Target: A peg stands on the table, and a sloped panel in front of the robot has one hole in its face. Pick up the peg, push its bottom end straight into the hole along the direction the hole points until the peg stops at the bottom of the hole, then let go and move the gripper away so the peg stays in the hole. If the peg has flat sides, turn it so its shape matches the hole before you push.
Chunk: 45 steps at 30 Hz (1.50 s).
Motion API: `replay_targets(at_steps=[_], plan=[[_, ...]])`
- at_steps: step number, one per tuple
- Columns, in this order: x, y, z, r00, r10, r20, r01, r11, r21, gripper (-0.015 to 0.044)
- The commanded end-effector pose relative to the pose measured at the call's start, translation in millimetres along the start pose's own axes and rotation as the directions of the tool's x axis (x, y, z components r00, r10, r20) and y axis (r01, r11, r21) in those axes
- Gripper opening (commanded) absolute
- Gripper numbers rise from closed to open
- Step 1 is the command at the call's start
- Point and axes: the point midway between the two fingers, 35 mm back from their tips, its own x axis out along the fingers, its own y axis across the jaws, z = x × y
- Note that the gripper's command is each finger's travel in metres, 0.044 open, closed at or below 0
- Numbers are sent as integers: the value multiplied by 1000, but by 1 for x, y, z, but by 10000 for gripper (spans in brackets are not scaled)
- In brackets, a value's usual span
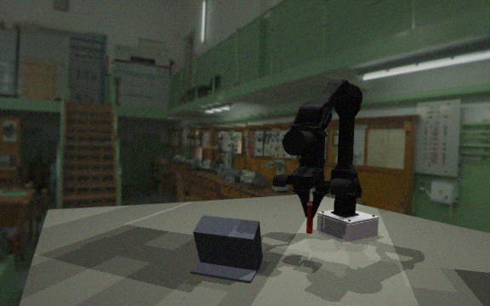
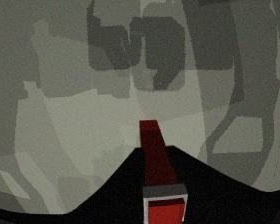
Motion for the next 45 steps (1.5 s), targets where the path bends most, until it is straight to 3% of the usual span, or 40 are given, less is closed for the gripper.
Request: replay_targets(at_steps=[1, 45], plan=[[-20, 0, 0, 1000, 2, 8, -2, 1000, -4, 0], [-2, -26, 22, 968, 167, 186, -167, 986, -17, 0]])
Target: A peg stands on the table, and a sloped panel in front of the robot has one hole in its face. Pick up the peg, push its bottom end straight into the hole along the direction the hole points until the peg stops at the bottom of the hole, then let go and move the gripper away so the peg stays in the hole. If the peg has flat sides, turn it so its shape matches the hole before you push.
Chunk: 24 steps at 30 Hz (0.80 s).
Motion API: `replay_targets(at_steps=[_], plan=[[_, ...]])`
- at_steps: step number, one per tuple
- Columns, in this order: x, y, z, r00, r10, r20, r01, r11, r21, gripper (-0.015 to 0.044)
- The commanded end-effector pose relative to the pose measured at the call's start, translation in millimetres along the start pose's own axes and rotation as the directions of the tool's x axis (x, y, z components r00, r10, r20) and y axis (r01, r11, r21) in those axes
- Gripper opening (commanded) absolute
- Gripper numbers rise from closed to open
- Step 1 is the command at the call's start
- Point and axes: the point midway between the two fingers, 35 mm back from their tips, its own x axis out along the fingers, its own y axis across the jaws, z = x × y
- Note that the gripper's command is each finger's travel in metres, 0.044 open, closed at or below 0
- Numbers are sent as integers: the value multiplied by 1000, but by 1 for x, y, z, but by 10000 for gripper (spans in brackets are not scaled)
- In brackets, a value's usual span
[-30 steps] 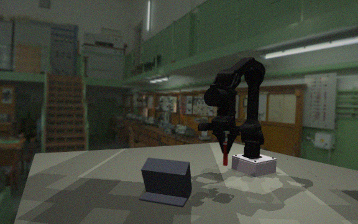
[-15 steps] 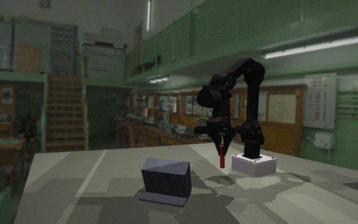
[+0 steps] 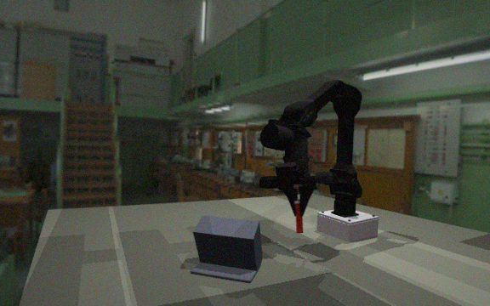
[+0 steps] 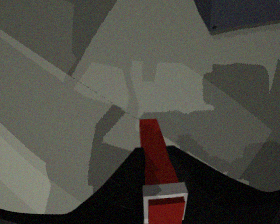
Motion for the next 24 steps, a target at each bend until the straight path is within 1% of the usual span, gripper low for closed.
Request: replay_targets(at_steps=[1, 24], plan=[[4, -3, 0, 1000, 21, 17, -20, 1000, -4, 0], [10, -25, 9, 985, 89, 149, -86, 996, -27, 0]])
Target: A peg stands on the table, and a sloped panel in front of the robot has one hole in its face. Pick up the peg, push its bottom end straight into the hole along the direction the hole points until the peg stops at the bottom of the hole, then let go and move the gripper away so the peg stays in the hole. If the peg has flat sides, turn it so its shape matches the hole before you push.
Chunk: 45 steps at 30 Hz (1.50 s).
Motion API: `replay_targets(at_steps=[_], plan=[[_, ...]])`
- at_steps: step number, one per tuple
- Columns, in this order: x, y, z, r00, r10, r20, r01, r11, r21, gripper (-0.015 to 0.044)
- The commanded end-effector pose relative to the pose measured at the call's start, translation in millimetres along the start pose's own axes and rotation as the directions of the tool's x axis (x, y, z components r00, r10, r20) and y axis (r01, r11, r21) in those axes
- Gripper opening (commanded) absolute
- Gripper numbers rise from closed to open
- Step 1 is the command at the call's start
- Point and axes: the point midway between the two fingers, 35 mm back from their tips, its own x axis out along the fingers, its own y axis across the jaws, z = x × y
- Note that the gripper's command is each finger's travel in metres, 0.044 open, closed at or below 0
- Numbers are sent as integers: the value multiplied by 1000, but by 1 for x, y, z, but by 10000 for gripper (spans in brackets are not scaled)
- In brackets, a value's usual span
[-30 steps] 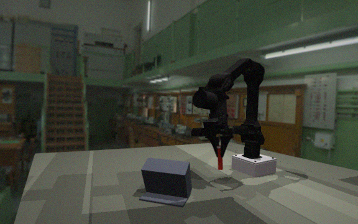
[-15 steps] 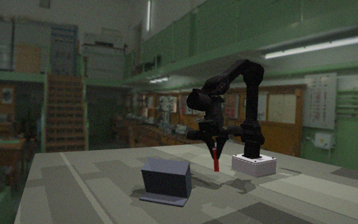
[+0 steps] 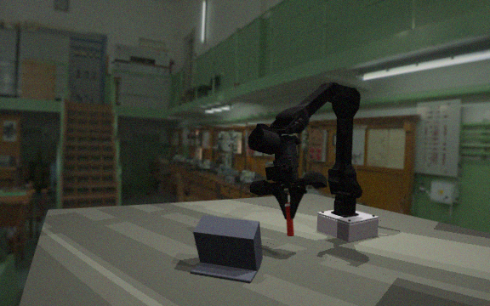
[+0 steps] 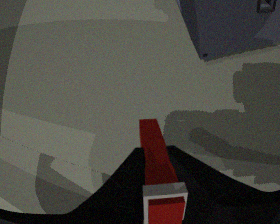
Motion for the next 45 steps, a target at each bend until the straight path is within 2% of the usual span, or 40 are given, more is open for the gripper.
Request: replay_targets(at_steps=[1, 45], plan=[[3, -4, -1, 1000, 16, 21, -16, 1000, -6, 0], [-2, -49, 6, 952, 82, 296, -57, 994, -93, 0]])
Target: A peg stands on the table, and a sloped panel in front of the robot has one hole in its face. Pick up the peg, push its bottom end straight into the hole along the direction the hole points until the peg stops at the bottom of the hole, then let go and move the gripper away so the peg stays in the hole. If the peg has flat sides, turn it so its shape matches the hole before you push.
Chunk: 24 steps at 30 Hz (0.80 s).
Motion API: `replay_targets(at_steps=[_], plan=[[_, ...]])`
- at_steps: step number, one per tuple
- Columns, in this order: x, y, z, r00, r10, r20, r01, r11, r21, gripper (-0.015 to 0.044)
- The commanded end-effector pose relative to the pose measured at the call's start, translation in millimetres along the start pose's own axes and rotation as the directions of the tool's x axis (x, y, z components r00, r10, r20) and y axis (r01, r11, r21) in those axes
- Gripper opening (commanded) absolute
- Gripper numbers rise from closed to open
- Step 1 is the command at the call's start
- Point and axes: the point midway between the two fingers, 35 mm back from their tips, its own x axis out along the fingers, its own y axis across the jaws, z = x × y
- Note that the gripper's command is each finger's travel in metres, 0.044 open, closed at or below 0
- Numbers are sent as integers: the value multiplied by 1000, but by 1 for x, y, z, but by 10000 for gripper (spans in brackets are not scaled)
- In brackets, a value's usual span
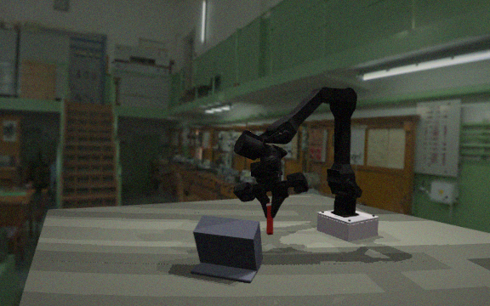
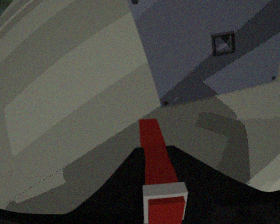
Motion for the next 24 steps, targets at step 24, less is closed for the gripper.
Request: replay_targets(at_steps=[24], plan=[[-11, -26, -4, 985, 6, 174, 7, 997, -79, 0]])
